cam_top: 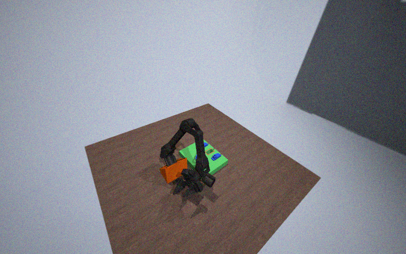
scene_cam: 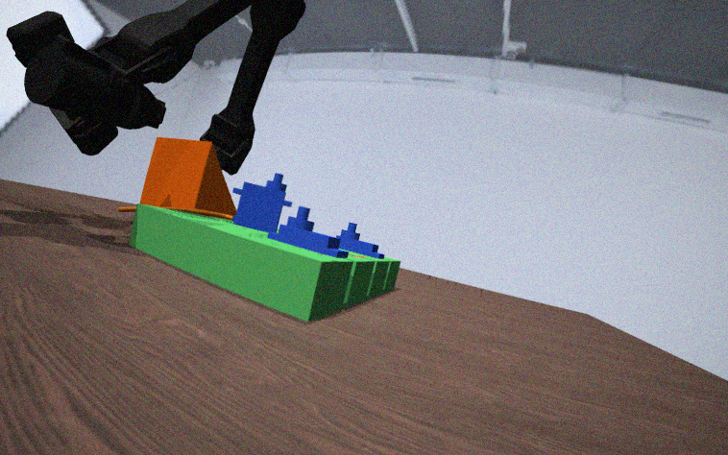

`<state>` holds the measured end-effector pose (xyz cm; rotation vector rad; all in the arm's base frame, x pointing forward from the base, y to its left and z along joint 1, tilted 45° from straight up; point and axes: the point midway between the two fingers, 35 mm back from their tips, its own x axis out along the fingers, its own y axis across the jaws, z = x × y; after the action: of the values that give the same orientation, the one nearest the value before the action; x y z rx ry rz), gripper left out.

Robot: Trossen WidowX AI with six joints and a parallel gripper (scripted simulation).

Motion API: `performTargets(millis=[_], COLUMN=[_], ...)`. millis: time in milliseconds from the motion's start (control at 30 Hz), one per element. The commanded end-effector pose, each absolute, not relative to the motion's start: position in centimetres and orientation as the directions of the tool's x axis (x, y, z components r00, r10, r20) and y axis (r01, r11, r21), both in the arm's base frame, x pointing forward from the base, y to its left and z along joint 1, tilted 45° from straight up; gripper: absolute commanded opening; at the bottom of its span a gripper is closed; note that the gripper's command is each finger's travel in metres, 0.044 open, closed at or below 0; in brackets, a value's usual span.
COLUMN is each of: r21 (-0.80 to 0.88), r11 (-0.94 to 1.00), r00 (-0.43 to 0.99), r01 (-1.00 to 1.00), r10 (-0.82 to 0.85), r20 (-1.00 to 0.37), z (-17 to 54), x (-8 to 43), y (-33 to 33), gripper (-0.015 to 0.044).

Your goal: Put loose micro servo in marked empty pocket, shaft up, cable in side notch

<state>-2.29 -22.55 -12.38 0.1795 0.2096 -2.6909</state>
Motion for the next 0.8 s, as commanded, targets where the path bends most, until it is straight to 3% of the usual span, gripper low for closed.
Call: performTargets(millis=[0, 400, 767], r21=[-0.121, -0.244, -0.398], r11=[-0.895, -0.911, -0.866], r00=[-0.898, -0.893, -0.798], r01=[0.428, 0.333, 0.302], r10=[-0.408, -0.222, -0.001], r20=[-0.162, -0.391, -0.603], z=[-12.4, -12.4, -11.5], x=[-2.3, 0.6, 4.8], y=[-22.5, -21.1, -18.5], gripper=[0.0426, 0.0440, 0.0440])
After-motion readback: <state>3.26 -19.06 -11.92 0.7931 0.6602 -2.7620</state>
